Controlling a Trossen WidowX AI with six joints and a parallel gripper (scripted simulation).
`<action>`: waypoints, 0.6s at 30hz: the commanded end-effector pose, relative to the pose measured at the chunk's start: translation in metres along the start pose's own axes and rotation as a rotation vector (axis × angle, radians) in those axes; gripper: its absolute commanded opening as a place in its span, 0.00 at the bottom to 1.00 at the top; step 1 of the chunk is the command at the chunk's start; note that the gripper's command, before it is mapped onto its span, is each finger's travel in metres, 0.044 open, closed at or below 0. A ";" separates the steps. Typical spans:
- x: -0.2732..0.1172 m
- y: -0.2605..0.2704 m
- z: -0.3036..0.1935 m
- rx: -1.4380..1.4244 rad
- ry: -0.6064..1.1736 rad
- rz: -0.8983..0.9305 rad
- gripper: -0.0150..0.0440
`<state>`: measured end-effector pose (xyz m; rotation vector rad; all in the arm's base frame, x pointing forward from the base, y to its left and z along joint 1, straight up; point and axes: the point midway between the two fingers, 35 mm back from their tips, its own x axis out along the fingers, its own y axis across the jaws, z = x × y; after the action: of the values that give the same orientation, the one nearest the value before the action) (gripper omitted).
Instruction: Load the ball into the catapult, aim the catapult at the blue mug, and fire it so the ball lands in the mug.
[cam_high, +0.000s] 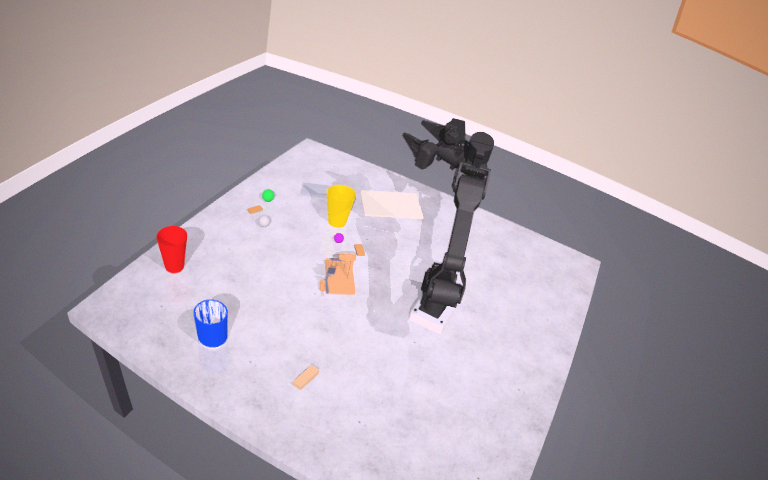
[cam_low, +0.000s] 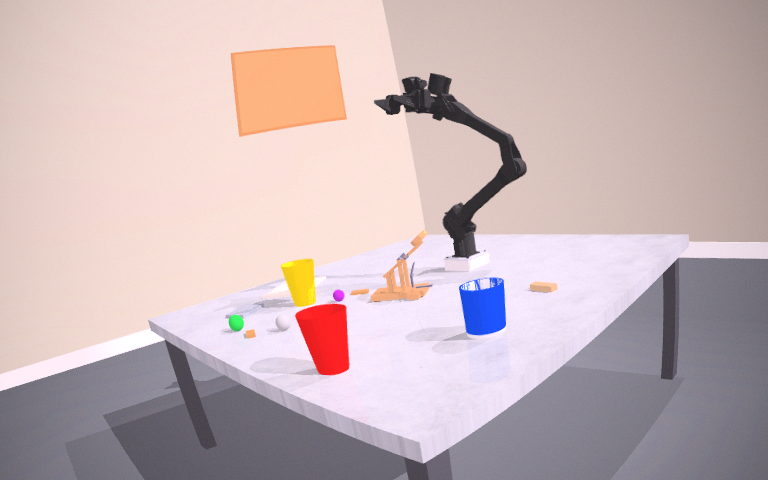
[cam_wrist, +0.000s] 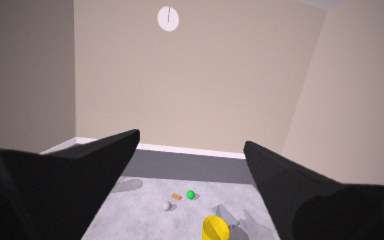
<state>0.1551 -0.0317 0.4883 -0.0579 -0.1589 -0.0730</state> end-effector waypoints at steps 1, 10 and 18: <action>0.009 -0.014 -0.007 0.138 0.020 0.005 1.00; 0.035 -0.039 -0.035 0.423 0.112 -0.001 1.00; 0.062 -0.051 -0.074 0.635 0.250 -0.027 1.00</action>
<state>0.2116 -0.0879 0.4389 0.5070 0.0201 -0.0485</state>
